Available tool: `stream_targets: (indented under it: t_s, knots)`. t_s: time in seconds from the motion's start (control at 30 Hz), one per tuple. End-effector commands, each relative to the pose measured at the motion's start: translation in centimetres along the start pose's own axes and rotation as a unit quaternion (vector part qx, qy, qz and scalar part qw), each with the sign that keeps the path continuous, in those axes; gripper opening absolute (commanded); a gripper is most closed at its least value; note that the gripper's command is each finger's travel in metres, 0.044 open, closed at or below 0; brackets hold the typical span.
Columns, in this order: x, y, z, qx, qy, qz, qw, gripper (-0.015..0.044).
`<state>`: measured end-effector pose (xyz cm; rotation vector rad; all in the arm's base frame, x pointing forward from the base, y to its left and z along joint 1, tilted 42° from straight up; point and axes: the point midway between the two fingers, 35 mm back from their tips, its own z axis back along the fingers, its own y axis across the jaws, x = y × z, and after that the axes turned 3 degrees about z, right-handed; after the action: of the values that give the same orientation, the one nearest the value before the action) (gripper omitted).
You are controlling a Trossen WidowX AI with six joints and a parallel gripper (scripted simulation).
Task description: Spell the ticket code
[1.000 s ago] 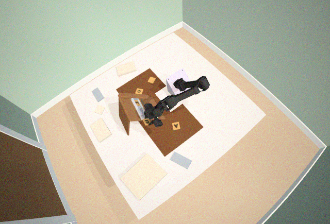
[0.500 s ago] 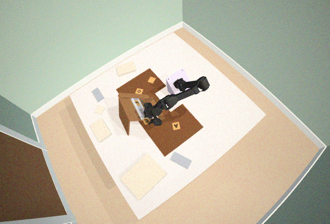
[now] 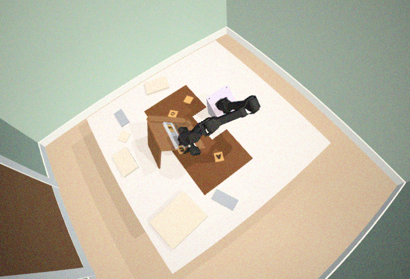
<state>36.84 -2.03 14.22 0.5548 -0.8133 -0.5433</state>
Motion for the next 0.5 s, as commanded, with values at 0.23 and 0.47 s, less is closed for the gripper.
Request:
stream_targets:
  t_s: [0.23,0.47]
  knots:
    - [-0.03,-0.66,-0.05,0.0,0.001,0.001,1.0,0.0]
    - [-0.05,-1.02,-0.06,0.0,0.001,0.002,1.0,0.0]
